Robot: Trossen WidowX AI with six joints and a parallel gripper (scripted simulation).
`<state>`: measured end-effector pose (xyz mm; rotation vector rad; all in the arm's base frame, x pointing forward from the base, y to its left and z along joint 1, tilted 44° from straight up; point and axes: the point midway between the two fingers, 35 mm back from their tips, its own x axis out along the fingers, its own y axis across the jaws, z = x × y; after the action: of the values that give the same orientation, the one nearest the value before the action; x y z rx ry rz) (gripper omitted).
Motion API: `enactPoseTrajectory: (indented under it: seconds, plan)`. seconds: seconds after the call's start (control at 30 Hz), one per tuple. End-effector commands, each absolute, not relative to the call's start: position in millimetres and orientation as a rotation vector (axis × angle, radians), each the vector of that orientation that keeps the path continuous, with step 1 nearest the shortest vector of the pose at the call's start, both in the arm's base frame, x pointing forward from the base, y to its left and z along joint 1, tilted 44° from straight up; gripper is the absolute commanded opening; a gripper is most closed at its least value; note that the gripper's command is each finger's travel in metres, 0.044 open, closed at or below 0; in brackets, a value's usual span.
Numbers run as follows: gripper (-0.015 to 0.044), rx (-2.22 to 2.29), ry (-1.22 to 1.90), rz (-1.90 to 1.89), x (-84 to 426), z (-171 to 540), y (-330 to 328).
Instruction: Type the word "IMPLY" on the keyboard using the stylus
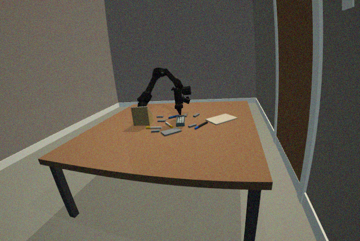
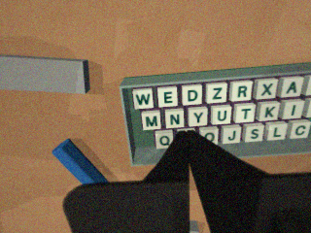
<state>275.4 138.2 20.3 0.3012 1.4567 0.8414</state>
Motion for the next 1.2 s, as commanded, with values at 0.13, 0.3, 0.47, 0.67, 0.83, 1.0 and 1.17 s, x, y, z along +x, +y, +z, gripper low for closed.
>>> enactPoseTrajectory:
  seconds: [0.13, 0.3, 0.47, 0.67, 0.83, 1.0, 1.17]
  plan:
    - [0.0, 0.331, 1.481, 0.874, 273.6, 20.9, 142.9]
    - [0.0, 0.331, 1.481, 0.874, 274.5, 19.3, 141.4]
    - [0.0, 0.329, 1.481, 0.872, 290.9, -17.7, 105.1]
    - [0.0, 0.329, 1.481, 0.873, 291.4, -19.4, 103.5]
    - [0.0, 0.329, 1.481, 0.873, 291.4, -19.4, 103.5]
    - [0.0, 0.326, 1.48, 0.87, 304.1, -44.0, 78.9]
    - [0.0, 0.326, 1.48, 0.871, 309.5, -59.4, 63.8]
